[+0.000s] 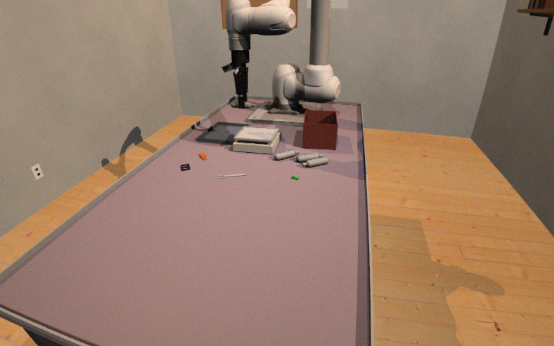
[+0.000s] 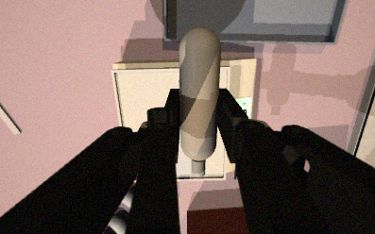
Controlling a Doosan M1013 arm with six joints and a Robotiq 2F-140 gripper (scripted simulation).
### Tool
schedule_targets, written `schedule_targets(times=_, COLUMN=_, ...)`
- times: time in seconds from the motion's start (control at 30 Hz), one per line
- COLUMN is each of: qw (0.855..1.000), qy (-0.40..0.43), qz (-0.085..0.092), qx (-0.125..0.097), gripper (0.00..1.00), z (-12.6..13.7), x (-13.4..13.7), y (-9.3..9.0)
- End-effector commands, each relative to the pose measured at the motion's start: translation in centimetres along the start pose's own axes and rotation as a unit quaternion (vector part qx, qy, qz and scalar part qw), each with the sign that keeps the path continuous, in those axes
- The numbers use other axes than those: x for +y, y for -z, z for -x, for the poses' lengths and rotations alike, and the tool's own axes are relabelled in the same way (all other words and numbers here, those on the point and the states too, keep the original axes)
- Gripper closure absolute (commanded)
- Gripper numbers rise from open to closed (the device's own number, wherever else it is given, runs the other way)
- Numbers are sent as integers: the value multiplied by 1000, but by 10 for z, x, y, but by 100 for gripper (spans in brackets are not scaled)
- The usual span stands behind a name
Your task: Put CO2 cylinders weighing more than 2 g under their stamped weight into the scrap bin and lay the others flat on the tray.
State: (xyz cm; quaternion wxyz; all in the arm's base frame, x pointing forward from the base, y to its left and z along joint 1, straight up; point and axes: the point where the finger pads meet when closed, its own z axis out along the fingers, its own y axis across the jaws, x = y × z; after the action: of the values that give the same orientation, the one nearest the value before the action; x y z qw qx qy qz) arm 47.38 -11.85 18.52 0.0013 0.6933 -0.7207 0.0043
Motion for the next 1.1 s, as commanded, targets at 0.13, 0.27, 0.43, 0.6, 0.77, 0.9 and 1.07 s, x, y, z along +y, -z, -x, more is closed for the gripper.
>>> schedule_targets(times=0.13, qw=1000, qy=-17, qz=-1, qx=-2, gripper=90, z=-111, x=67, y=0)
schedule_targets(times=0.27, qw=1000, qy=-17, qz=-1, qx=-2, gripper=90, z=-138, x=84, y=0)
schedule_targets(times=0.43, qw=1000, qy=-17, qz=-1, qx=-2, gripper=90, z=-138, x=84, y=-2)
schedule_targets(times=0.6, qw=1000, qy=-17, qz=-1, qx=-2, gripper=90, z=-138, x=84, y=-15)
schedule_targets(times=0.77, qw=1000, qy=-17, qz=-1, qx=-2, gripper=90, z=-138, x=84, y=-34)
schedule_targets(times=0.9, qw=1000, qy=-17, qz=-1, qx=-2, gripper=90, z=-138, x=84, y=-52)
schedule_targets(times=1.07, qw=1000, qy=-17, qz=-1, qx=-2, gripper=90, z=-138, x=83, y=-88)
